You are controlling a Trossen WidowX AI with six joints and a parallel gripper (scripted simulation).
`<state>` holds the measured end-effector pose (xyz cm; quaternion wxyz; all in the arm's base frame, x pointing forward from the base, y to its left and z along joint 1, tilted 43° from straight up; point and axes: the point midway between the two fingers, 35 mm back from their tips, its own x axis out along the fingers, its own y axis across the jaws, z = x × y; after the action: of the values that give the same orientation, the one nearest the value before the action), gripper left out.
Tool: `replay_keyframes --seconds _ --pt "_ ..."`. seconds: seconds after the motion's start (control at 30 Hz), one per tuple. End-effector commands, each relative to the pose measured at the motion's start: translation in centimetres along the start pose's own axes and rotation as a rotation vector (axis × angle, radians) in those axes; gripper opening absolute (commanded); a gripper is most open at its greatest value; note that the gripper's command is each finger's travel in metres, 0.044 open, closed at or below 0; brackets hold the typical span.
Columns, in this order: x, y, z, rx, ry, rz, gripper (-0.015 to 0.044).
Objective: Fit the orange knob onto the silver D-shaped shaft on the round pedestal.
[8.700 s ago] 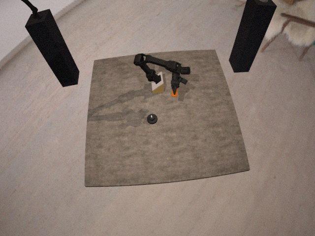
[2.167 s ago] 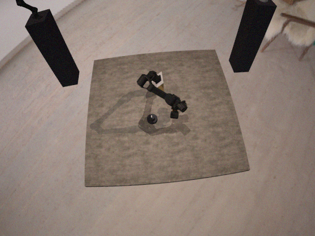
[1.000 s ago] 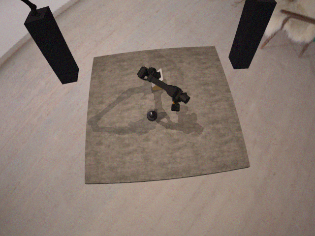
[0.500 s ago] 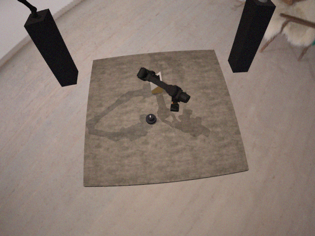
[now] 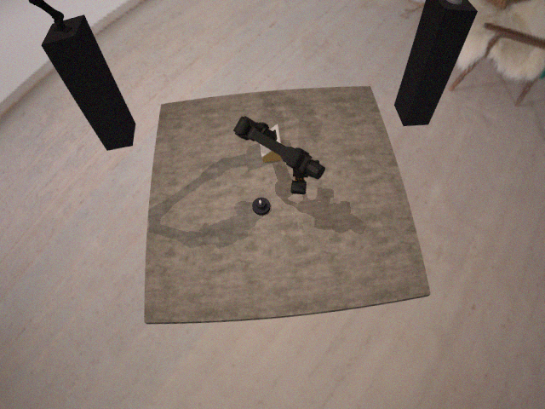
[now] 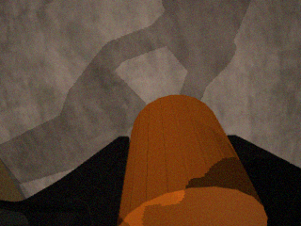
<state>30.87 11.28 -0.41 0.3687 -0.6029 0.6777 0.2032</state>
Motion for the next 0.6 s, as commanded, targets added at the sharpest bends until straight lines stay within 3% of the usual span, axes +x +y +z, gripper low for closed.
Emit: replay_keyframes --seconds 0.0,0.57 --pt "0.2 -0.8 -1.2 -0.003 -0.003 -0.003 0.0000" --pt "1.5 -3.4 -5.9 -0.006 -0.012 -0.005 0.0000"
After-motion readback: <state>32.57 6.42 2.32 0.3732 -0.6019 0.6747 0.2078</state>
